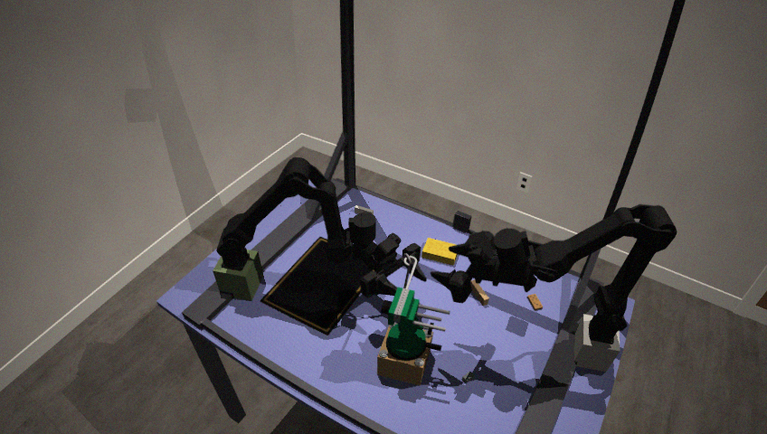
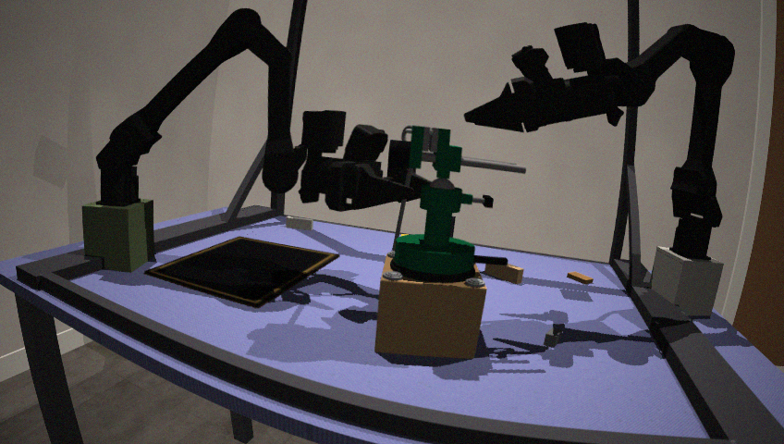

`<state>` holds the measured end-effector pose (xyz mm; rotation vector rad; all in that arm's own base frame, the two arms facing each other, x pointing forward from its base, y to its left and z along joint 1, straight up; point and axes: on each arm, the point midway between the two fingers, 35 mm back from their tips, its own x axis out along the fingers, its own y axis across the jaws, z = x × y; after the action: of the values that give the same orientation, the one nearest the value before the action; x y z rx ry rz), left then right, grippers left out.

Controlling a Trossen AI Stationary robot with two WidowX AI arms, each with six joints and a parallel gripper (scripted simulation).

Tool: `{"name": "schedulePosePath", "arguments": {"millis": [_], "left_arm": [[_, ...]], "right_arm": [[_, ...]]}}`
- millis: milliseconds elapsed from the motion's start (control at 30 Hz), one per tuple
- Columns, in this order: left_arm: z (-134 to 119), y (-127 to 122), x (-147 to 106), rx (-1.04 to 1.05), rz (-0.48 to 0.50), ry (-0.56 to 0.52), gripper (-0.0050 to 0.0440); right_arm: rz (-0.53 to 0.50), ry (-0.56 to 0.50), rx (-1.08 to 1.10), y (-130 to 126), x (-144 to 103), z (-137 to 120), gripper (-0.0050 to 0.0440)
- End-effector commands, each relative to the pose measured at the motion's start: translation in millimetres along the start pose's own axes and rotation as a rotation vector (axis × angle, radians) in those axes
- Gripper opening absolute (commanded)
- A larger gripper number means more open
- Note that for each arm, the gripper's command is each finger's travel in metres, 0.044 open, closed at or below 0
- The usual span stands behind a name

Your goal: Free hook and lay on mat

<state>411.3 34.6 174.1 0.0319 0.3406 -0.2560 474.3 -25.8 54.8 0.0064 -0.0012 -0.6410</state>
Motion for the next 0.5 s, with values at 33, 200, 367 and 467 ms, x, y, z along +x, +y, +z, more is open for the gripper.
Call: {"name": "schedulePosePath", "arguments": {"millis": [33, 200, 367, 467], "left_arm": [[9.8, 0.4, -2.3, 0.016, 0.002, -0.021, 0.0440], [9.8, 0.4, -2.3, 0.016, 0.002, -0.021, 0.0440], [9.8, 0.4, -2.3, 0.016, 0.002, -0.021, 0.0440], [9.8, 0.4, -2.3, 0.016, 0.002, -0.021, 0.0440]], "right_arm": [[0.003, -0.017, 0.011, 2.6, 2.3, 9.1, 0.0272], [0.003, -0.017, 0.011, 2.6, 2.3, 9.1, 0.0176], [0.003, -0.017, 0.011, 2.6, 2.3, 9.1, 0.0080], [0.003, -0.017, 0.011, 2.6, 2.3, 9.1, 0.0060]]}}
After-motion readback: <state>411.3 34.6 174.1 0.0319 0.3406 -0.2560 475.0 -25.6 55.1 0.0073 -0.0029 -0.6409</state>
